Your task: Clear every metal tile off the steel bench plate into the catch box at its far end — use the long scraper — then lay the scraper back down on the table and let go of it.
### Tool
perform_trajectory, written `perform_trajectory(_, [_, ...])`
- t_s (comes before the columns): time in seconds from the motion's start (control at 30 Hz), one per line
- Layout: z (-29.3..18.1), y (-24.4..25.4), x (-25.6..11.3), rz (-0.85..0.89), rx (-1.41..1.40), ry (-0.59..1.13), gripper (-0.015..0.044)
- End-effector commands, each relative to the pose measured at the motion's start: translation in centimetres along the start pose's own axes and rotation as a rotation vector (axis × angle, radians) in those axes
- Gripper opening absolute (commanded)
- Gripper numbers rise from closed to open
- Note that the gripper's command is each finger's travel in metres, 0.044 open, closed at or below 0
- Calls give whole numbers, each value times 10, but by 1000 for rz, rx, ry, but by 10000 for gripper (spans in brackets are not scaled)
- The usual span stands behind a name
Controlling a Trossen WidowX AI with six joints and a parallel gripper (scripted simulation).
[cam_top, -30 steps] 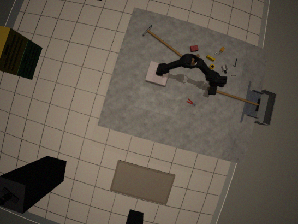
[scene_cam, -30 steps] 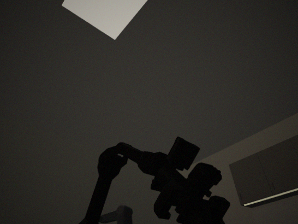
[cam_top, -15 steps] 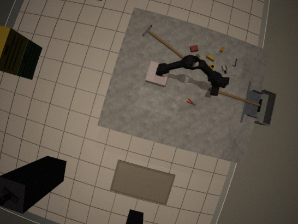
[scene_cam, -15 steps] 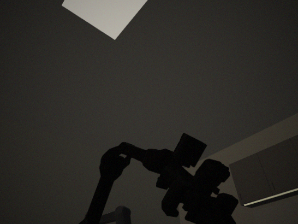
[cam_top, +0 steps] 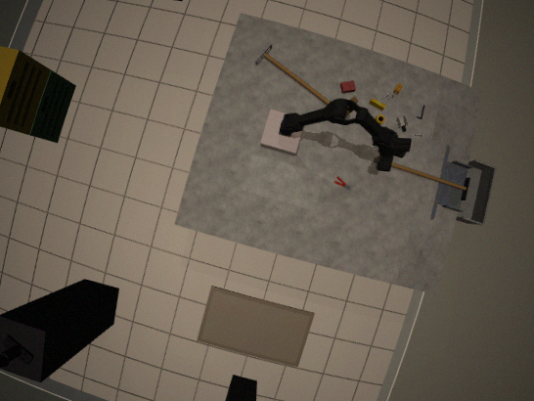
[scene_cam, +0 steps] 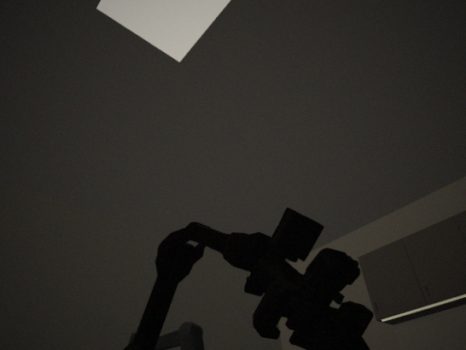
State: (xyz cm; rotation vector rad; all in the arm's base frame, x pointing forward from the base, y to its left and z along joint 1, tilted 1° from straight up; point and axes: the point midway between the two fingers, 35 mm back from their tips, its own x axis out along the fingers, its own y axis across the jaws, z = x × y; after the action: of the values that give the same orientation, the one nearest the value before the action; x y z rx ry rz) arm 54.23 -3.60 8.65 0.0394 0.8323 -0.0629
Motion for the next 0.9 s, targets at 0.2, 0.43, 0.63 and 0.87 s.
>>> perform_trajectory(0.2, [1, 0, 0, 0, 0, -3, 0])
perform_trajectory(0.43, [-1, 0, -3, -1, 1, -5, 0])
perform_trajectory(0.63, [-5, 0, -9, -1, 1, -5, 0])
perform_trajectory(0.87, [-10, 0, -16, -1, 1, -5, 0])
